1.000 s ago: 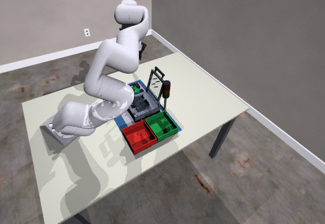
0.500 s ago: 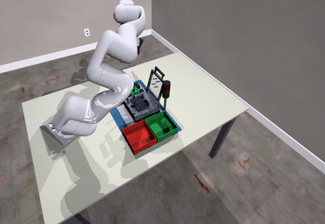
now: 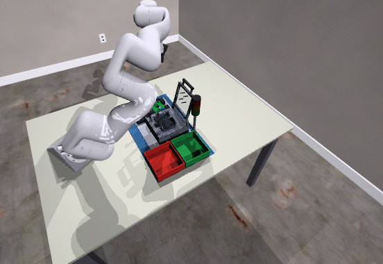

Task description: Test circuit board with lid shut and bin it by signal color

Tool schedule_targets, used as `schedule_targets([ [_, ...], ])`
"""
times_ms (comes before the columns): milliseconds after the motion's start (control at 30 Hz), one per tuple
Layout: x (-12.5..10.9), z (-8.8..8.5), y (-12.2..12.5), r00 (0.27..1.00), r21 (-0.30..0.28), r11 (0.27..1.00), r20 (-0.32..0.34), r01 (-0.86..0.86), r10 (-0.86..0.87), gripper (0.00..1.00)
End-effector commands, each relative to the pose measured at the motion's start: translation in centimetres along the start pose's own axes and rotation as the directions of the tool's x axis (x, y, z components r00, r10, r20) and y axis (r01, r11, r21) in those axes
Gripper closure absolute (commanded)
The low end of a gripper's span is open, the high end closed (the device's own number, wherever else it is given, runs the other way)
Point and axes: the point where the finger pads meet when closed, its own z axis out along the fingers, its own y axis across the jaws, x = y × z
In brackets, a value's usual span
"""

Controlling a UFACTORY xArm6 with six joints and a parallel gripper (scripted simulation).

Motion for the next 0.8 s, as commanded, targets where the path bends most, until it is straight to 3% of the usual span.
schedule_targets([
  [0,0.1,-0.1,0.0,1.000,-0.002,1.000,-0.003,0.000,0.000,0.00],
  [533,0.1,0.0,0.0,1.000,-0.002,1.000,-0.002,0.000,0.000,0.00],
  [767,0.1,1.2,0.0,1.000,-0.002,1.000,-0.002,0.000,0.000,0.00],
])
